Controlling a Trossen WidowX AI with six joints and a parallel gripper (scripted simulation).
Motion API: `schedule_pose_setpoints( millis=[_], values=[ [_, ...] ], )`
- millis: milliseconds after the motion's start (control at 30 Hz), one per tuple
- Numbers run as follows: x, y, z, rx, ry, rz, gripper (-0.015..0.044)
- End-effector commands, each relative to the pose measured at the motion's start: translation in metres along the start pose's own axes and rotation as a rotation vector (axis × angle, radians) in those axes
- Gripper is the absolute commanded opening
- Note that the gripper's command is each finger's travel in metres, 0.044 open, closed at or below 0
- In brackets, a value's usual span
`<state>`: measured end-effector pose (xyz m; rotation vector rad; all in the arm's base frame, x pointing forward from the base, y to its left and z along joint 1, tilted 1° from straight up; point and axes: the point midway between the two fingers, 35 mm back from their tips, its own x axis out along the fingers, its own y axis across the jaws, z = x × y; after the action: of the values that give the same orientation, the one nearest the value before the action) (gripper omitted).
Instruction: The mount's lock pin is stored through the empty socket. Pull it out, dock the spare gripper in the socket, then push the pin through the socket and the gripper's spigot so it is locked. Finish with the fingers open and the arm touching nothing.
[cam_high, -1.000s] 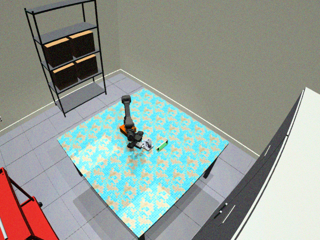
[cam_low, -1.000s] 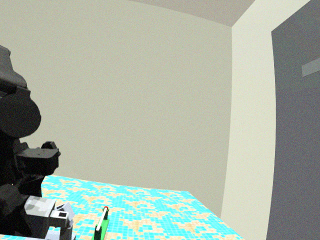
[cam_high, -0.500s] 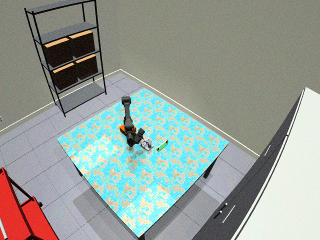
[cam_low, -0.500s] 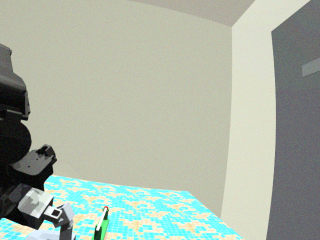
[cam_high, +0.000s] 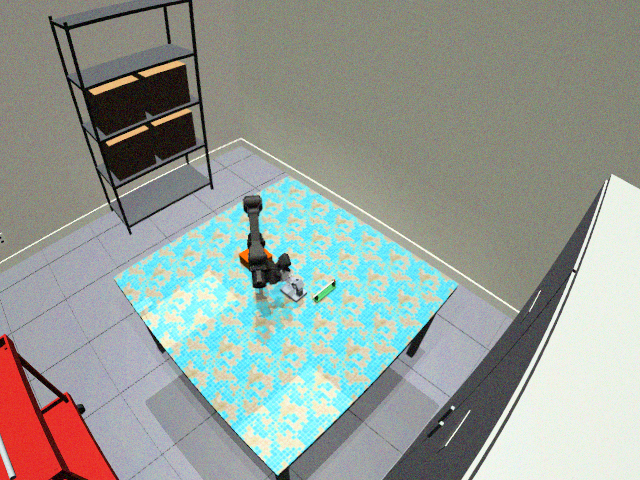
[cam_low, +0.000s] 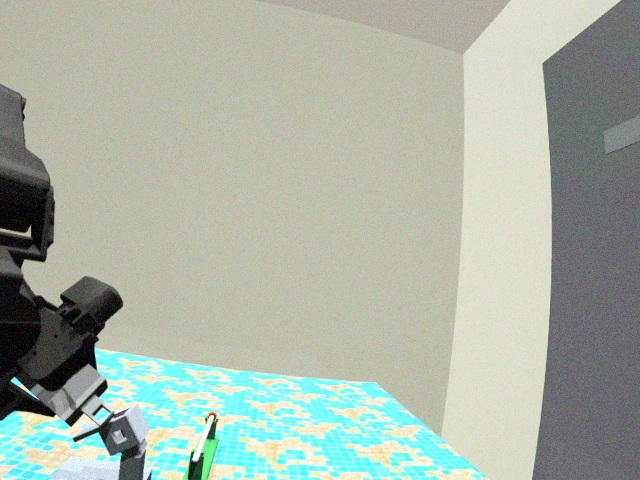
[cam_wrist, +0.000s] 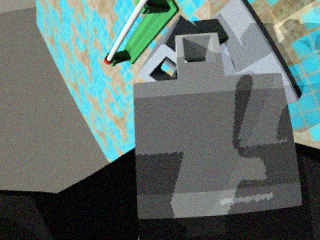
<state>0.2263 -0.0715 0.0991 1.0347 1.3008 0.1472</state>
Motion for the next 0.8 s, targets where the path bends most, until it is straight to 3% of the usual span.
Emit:
schedule_pose_setpoints(
  millis=[0, 533, 767],
  values=[
    [-0.002, 0.008, -0.003, 0.103, 0.026, 0.056, 0.0],
    [-0.012, 0.042, -0.022, 0.681, 0.23, 0.256, 0.0],
    [-0.011, 0.043, -0.021, 0.705, 0.239, 0.264, 0.0]
  ],
)
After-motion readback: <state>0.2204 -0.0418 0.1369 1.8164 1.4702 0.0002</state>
